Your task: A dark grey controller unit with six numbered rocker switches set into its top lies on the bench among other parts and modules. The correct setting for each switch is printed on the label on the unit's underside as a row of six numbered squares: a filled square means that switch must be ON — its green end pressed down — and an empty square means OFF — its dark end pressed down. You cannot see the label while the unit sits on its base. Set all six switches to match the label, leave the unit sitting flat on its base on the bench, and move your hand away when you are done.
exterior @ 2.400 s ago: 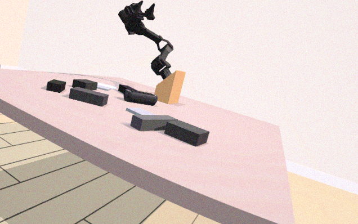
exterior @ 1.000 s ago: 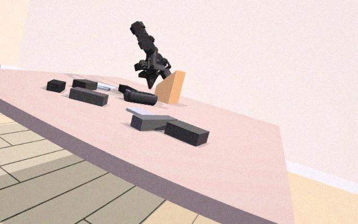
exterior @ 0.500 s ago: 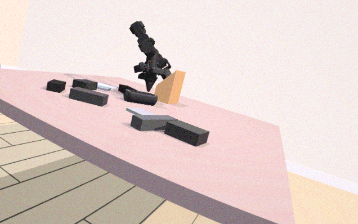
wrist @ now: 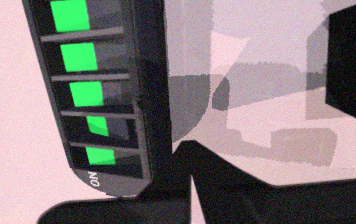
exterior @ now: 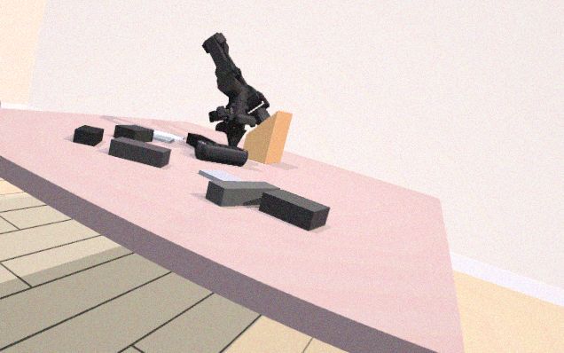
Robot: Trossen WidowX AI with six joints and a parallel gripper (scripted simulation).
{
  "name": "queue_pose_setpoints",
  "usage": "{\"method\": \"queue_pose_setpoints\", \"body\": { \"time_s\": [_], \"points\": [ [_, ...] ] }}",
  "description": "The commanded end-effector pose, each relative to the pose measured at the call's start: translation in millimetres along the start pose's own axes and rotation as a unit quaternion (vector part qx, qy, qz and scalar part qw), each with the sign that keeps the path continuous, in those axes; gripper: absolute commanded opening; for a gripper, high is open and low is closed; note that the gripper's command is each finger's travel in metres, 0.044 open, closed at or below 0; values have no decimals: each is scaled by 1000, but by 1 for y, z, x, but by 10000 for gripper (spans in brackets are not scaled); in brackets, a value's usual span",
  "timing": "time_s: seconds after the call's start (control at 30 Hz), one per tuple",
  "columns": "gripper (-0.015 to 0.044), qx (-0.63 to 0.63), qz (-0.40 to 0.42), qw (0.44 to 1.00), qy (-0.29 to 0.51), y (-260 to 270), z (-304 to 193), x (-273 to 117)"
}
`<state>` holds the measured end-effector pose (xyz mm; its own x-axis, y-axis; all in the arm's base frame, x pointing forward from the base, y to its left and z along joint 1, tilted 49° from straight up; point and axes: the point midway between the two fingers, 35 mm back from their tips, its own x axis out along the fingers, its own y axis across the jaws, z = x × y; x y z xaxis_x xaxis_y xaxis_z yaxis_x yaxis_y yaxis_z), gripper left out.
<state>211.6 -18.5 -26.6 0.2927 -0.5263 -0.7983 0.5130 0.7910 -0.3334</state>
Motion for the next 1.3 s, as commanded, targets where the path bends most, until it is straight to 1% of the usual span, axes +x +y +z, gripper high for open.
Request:
{"method": "queue_pose_setpoints", "body": {
  "time_s": [0.0,0.3,1.27],
  "points": [
    [0,-4,-2,1000,2,-4,-3,7],
    [0,-4,-3,1000,1,-10,-3,19],
    [0,-4,-3,1000,1,0,-3,22]
  ]
}}
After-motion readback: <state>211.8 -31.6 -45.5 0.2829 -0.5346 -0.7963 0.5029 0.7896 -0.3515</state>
